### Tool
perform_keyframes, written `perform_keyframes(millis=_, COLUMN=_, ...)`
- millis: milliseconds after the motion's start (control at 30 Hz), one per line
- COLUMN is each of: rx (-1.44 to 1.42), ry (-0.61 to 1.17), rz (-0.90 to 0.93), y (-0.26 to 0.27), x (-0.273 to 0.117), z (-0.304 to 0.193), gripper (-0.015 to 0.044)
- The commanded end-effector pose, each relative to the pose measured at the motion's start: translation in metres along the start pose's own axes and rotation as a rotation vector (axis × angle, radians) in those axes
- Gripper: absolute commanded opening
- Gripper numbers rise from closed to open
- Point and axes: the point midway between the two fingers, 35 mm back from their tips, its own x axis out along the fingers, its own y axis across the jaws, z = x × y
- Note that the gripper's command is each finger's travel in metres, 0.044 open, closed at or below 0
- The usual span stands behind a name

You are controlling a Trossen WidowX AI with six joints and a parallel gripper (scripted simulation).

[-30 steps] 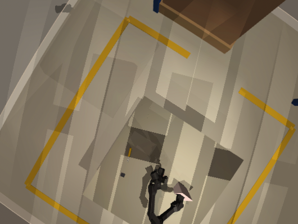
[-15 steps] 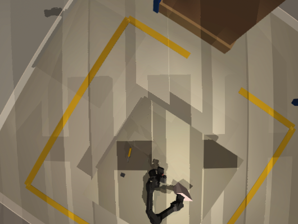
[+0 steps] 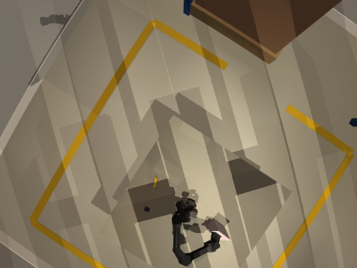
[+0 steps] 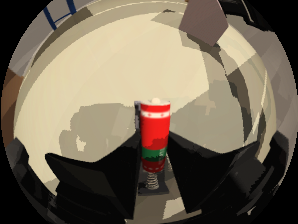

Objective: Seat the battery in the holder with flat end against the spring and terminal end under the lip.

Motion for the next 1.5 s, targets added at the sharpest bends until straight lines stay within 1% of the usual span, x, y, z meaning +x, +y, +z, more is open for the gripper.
perform_keyframes(millis=0, rx=0.005, ry=-0.03, rz=0.004, y=0.001, x=0.0, z=-0.002, gripper=0.0075)
perform_keyframes(millis=1467, rx=0.004, ry=-0.056, rz=-0.013, y=0.001, x=-0.008, z=-0.025, gripper=0.0075)
